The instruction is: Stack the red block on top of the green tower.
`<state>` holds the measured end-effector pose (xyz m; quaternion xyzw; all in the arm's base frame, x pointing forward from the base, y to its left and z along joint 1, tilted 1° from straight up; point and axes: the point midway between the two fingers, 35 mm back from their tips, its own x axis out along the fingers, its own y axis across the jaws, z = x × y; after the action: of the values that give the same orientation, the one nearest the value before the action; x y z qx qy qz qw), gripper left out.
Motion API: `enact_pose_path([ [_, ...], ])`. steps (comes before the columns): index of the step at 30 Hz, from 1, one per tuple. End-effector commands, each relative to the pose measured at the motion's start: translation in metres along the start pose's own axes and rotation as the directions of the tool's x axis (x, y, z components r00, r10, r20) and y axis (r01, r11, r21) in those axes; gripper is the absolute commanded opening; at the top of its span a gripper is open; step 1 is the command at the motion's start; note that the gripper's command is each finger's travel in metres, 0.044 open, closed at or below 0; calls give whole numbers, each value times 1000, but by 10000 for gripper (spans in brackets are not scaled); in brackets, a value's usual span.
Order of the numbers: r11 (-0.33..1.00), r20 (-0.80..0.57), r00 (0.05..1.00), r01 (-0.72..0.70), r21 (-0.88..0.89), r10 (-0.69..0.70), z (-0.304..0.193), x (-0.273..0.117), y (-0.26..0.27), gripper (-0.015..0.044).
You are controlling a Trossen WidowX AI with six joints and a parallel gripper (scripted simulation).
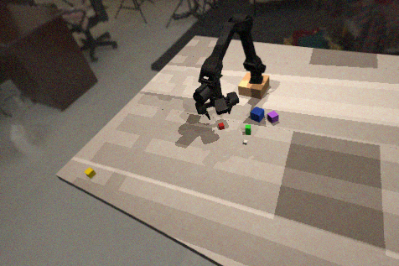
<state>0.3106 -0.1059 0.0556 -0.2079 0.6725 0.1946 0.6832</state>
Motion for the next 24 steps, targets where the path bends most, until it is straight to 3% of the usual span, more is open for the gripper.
enact_pose_path([
  [1, 1000, -9, 1000, 1, 6, 0, 0, 4, 1, 440],
  [7, 1000, -9, 1000, 0, 6, 0, 0, 37, 2, 440],
  [24, 1000, -9, 1000, 0, 6, 0, 1, 56, 2, 440],
])
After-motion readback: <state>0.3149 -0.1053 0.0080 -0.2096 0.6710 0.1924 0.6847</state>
